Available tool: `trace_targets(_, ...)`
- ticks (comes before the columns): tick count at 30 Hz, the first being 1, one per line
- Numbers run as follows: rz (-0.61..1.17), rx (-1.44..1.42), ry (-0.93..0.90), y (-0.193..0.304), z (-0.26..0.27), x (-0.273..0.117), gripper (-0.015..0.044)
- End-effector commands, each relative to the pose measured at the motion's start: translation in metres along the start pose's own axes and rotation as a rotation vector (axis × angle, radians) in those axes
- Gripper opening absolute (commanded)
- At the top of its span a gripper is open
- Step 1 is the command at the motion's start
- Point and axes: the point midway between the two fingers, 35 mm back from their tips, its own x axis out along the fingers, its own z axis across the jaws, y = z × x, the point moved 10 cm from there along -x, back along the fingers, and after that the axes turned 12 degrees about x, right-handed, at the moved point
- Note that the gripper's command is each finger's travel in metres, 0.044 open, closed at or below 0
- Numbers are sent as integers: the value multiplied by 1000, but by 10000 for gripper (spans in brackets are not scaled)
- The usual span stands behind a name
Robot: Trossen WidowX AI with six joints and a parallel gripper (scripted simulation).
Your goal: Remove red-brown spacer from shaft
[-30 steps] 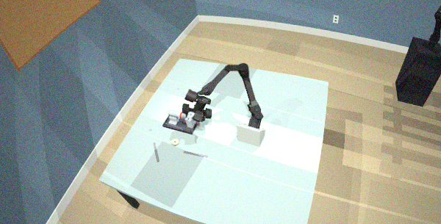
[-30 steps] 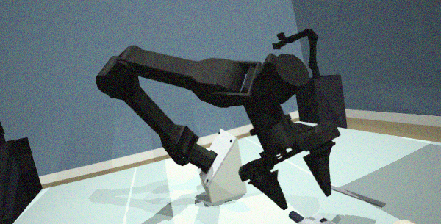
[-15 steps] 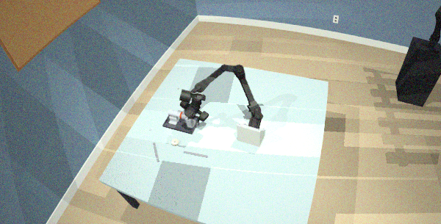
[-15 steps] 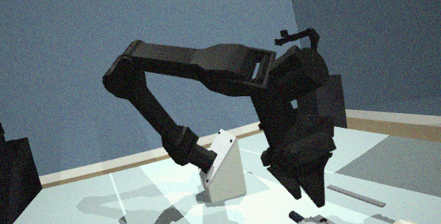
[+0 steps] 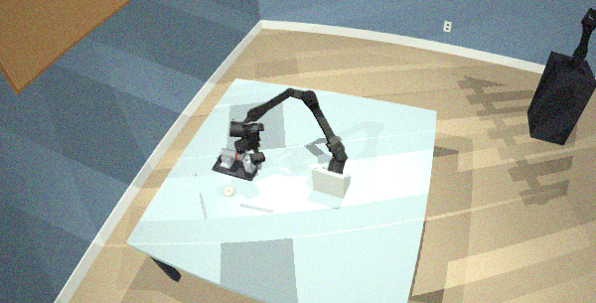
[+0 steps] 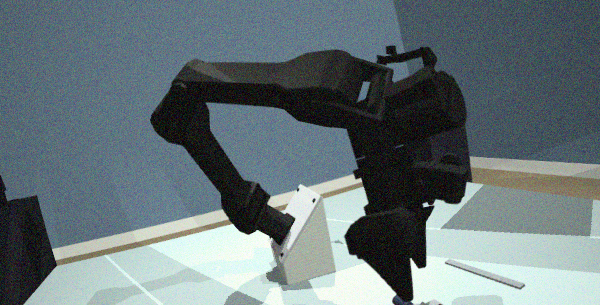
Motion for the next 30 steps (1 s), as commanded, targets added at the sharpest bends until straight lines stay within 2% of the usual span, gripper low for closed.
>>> trace_targets(1, 199, 722, -7, -10, -17, 4, 440)
trace_targets(30, 206, 762, -2, -11, -18, 4, 440)
